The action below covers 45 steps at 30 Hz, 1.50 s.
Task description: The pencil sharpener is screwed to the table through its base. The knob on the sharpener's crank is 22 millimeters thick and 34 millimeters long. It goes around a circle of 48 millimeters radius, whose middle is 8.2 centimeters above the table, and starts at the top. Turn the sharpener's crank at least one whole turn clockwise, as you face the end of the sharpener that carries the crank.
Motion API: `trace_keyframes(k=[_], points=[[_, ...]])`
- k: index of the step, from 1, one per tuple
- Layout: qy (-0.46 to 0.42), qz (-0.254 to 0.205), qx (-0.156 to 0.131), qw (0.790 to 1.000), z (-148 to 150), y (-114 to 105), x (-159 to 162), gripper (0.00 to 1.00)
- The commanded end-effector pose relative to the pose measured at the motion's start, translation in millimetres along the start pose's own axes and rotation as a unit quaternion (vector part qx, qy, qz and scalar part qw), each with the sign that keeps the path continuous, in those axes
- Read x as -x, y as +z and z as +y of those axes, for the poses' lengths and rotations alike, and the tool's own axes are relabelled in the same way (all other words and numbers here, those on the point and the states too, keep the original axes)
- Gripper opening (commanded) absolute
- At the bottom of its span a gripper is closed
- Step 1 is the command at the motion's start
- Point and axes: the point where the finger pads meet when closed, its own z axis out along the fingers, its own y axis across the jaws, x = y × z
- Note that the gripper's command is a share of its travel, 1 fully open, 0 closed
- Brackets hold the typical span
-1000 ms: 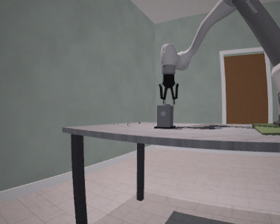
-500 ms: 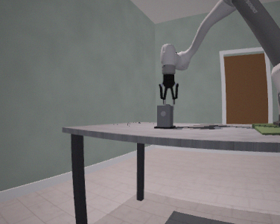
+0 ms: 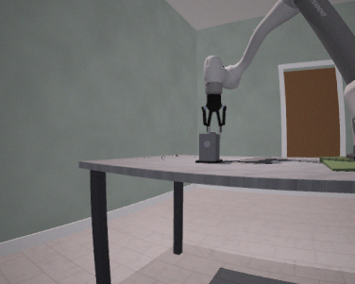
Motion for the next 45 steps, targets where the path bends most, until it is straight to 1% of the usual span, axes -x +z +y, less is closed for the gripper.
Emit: trace_keyframes(k=[1, 33, 38, 45], points=[[0.0, 0.0, 0.0, 1.0, 0, 0, 0, 0.32], [0.0, 0.0, 0.0, 1.0, 0, -1, 0, 0.32], [0.0, 0.0, 0.0, 1.0, 0, -4, 0, 0.32], [0.0, 0.0, 0.0, 1.0, 0, -15, 0, 0.32]])
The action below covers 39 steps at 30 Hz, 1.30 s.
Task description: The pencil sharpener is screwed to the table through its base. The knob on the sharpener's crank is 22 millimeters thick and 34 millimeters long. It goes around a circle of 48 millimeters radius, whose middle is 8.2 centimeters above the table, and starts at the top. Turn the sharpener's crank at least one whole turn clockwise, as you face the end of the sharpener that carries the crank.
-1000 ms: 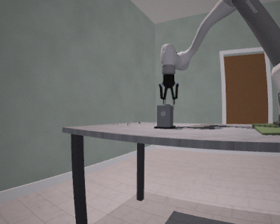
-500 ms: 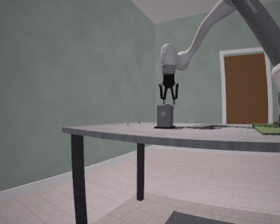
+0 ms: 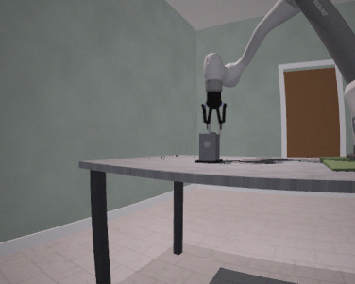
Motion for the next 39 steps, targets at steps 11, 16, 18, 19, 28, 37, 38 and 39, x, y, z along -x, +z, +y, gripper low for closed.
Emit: trace_keyframes(k=[11, 16, 18, 19, 28, 37, 38, 39], points=[[0.0, 0.0, 0.0, 1.0, 0, -29, 0, 0.32], [0.0, 0.0, 0.0, 1.0, 0, -42, 0, 0.32], [0.0, 0.0, 0.0, 1.0, 0, -42, 0, 0.32], [0.0, 0.0, 0.0, 1.0, 0, -44, 0, 0.32], [0.0, 0.0, 0.0, 1.0, 0, -56, 0, 0.32], [0.0, 0.0, 0.0, 1.0, 0, -56, 0, 0.0], [0.0, 0.0, 0.0, 1.0, 0, -56, 0, 0.0], [0.0, 0.0, 0.0, 1.0, 0, -56, 0, 0.0]])
